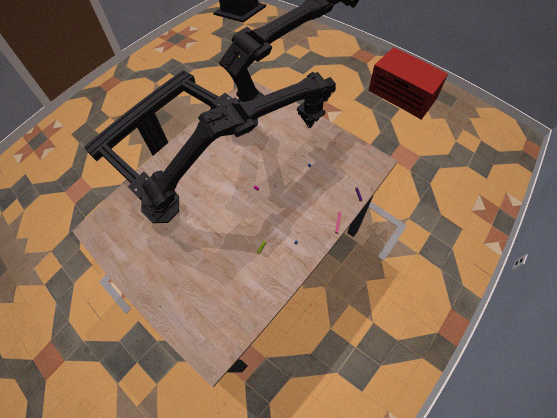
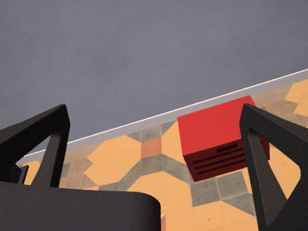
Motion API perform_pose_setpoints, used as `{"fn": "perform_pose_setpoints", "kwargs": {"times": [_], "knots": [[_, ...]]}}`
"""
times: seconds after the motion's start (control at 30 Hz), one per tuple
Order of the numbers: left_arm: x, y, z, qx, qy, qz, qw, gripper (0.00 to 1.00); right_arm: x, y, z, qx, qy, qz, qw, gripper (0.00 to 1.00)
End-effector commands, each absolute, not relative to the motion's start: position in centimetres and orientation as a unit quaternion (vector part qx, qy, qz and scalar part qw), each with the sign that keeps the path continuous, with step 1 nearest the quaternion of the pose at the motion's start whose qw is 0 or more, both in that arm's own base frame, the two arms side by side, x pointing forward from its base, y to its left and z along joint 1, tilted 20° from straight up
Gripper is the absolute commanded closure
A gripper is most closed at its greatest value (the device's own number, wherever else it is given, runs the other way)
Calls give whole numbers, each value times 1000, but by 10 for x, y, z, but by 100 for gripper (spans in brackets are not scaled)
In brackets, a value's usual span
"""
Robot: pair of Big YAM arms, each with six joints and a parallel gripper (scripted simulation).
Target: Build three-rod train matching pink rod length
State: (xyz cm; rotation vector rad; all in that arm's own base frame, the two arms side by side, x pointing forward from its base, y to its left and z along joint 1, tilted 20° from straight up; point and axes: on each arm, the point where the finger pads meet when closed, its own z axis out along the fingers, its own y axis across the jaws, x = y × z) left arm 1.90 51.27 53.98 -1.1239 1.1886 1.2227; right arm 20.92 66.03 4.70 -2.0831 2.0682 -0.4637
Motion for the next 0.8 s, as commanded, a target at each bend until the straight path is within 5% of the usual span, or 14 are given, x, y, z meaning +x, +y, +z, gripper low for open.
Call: {"fn": "perform_pose_setpoints", "kwargs": {"times": [0.0, 0.77], "knots": [[12, 506, 550, -469, 480, 518, 530, 0, 239, 651, 72, -755, 632, -147, 93, 96], [12, 506, 550, -469, 480, 518, 530, 0, 301, 571, 99, -902, 394, -172, 48, 96]]}}
